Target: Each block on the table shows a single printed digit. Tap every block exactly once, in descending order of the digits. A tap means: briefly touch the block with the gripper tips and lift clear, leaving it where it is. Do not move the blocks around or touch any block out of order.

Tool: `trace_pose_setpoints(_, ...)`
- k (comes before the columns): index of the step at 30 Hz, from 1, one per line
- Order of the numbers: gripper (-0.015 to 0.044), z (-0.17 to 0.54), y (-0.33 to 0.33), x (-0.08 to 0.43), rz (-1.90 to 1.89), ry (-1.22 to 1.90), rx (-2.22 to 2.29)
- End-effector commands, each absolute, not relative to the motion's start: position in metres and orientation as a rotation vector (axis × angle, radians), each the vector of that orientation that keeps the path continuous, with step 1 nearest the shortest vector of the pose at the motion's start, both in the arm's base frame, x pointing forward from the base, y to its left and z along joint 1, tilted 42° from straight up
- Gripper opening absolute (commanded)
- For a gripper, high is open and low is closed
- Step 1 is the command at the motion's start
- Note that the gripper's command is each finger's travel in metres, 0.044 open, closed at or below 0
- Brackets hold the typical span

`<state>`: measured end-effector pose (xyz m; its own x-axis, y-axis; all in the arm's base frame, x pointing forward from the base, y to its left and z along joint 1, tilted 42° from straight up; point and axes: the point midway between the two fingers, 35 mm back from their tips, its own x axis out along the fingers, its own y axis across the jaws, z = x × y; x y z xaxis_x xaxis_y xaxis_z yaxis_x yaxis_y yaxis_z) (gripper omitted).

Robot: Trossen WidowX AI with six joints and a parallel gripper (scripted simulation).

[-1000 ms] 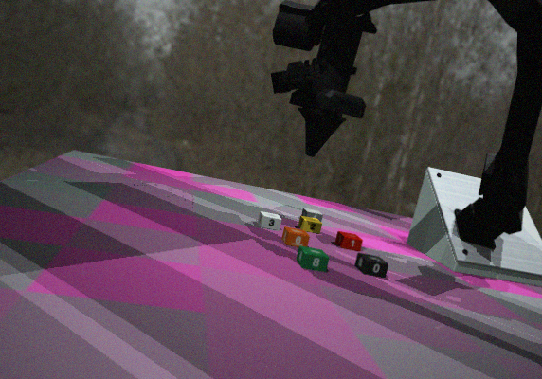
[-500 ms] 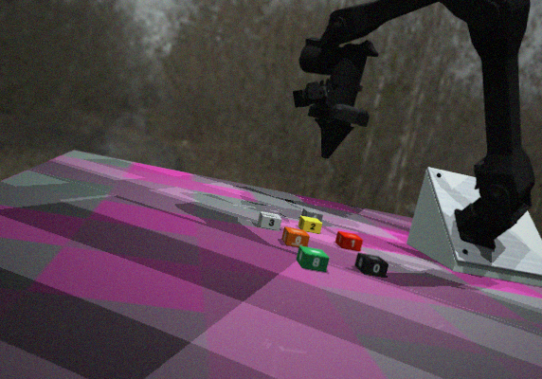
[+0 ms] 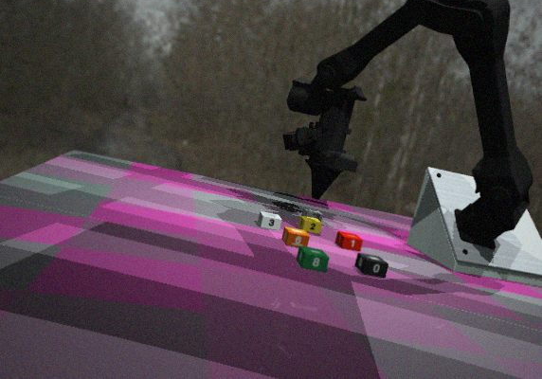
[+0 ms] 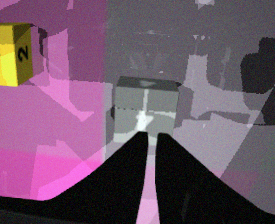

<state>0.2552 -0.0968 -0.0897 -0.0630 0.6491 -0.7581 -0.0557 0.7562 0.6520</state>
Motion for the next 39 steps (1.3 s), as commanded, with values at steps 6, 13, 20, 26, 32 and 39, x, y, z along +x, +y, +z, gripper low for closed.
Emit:
trace_pose_setpoints(6,0.0020,-0.100,-0.087,0.254,0.617,1.538,0.509)
trace_pose_setpoints(13,0.0020,-0.108,-0.079,0.253,0.617,1.537,0.509)
trace_pose_setpoints(20,0.0020,-0.111,-0.077,0.253,0.618,1.537,0.509)
trace_pose_setpoints(26,0.0020,-0.089,-0.096,0.255,0.616,1.538,0.508)
trace_pose_setpoints(32,0.0020,-0.071,-0.113,0.258,0.614,1.538,0.505)
trace_pose_setpoints(39,0.0020,-0.027,-0.150,0.260,0.614,1.540,0.507)
